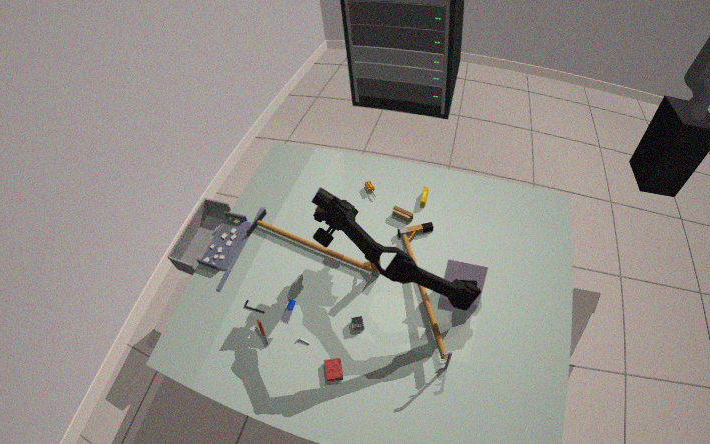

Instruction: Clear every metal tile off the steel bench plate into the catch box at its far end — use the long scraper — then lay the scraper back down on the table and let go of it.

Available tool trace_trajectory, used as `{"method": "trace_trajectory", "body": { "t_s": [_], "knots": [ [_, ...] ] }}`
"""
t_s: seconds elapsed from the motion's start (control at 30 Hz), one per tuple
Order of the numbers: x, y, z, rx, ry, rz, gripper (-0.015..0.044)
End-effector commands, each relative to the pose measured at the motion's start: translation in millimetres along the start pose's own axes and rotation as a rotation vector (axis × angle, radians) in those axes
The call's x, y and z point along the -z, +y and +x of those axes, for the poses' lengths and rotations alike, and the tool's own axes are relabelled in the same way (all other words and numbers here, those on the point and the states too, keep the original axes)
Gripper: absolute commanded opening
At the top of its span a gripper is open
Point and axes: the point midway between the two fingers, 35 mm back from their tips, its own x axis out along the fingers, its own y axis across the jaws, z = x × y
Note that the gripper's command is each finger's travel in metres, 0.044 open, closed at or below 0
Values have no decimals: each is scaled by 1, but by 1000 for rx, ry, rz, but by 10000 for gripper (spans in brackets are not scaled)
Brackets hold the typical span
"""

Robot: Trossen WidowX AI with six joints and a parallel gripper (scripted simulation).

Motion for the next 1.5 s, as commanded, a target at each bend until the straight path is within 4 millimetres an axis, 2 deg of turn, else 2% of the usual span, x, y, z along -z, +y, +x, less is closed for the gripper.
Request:
{"method": "trace_trajectory", "body": {
  "t_s": [0.0, 0.7, 1.47],
  "knots": [
    [5, 0, -9, -5, -4, -5, 440],
    [31, 0, -57, -16, -47, -16, 440],
    [73, 0, -101, -26, -96, -27, 440]
  ]
}}
